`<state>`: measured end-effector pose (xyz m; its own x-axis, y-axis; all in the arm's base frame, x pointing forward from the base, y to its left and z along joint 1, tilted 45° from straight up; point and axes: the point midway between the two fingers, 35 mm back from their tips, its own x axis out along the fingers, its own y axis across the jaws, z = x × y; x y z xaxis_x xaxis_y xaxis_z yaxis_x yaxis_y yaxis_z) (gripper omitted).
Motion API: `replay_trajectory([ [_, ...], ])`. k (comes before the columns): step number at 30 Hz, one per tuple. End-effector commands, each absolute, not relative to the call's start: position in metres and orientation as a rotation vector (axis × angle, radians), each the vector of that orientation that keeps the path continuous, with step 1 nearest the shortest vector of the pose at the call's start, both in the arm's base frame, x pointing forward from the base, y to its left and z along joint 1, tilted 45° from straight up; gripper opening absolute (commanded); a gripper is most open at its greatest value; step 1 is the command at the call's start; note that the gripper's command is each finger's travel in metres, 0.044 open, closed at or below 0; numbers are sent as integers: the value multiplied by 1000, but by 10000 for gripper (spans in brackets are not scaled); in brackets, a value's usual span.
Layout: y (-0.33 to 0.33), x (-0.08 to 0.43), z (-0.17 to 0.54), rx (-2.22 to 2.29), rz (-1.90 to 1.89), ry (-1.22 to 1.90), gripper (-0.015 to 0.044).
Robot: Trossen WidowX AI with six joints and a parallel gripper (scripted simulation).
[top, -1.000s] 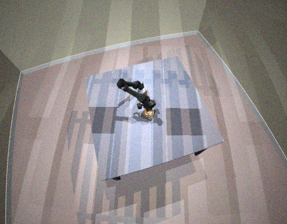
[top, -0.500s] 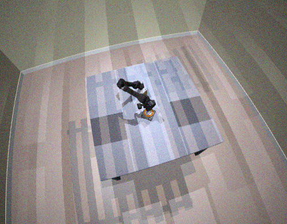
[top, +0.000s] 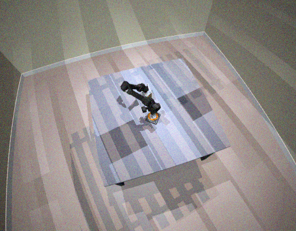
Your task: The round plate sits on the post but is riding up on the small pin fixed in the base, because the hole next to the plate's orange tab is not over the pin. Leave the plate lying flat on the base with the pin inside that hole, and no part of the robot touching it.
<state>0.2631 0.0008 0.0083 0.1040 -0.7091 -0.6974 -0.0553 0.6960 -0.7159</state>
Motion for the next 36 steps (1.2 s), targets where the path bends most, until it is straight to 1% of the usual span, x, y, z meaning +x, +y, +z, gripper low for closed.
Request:
replay_trajectory([
  [1,5,261,2,-676,-525,1422,0],
  [36,20,262,-7,-675,-524,1422,0],
])
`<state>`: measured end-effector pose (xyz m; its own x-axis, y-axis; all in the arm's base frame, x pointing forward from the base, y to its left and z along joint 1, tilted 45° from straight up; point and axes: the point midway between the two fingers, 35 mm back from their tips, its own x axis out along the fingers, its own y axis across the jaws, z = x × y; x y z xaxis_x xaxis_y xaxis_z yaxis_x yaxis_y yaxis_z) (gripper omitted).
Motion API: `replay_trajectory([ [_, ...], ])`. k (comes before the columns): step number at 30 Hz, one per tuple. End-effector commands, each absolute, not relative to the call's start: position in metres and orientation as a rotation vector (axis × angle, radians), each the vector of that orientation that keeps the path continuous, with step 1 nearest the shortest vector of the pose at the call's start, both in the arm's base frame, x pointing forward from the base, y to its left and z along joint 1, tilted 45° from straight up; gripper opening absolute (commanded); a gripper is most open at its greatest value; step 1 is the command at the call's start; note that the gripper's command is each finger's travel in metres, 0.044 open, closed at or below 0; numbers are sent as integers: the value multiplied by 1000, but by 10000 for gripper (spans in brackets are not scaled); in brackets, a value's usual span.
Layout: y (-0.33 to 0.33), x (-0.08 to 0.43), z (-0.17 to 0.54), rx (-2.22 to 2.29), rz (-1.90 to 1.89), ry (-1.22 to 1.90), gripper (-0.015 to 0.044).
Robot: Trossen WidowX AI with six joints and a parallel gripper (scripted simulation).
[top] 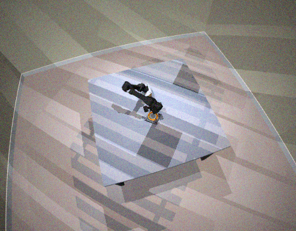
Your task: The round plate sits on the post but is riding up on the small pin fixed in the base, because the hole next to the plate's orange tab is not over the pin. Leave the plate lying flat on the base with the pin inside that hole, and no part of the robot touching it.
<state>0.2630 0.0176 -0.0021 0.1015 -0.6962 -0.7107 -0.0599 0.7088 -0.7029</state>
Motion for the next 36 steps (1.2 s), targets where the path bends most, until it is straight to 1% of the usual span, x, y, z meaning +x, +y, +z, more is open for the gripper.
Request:
replay_trajectory([
  [1,20,263,-8,-675,-524,1422,0],
  [12,23,266,-11,-675,-524,1422,0],
  [22,53,261,22,-673,-522,1423,0],
  [36,50,262,16,-685,-520,1423,0],
])
